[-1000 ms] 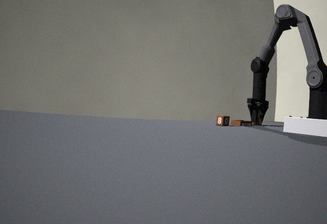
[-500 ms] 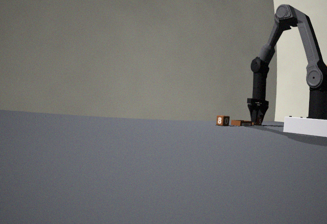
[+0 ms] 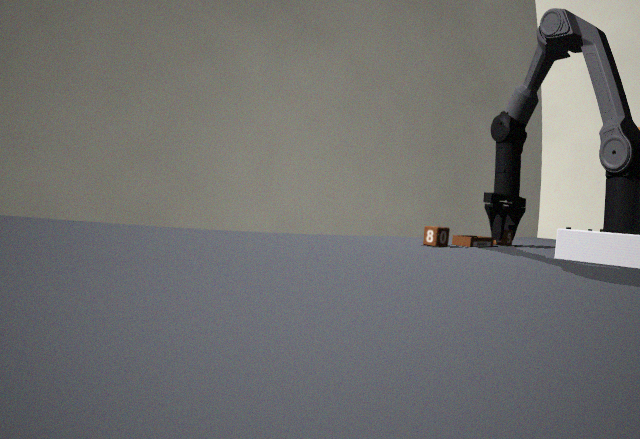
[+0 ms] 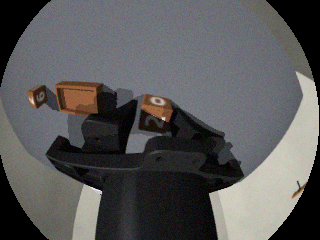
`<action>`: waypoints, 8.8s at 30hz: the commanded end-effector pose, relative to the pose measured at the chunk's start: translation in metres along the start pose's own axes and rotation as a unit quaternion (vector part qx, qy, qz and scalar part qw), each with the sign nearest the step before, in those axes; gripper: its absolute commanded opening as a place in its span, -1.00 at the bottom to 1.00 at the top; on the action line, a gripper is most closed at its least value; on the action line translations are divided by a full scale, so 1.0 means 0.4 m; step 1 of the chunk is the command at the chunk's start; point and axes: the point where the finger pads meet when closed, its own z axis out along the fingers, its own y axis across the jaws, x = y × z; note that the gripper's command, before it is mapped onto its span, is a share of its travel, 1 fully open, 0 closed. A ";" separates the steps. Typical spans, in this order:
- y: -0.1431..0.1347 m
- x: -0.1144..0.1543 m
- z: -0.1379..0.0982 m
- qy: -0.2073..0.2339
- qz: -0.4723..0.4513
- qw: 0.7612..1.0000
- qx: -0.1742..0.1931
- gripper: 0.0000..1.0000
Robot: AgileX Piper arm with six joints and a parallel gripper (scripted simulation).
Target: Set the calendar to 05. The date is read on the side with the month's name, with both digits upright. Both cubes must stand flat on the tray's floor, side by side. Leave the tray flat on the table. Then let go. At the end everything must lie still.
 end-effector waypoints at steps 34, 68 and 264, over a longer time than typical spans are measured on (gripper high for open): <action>0.000 0.002 0.002 0.001 0.000 1.000 0.000 -0.26; 0.001 0.001 -0.249 0.000 0.000 1.000 0.000 -0.26; 0.232 0.001 -0.142 -0.002 -0.003 1.000 0.000 0.25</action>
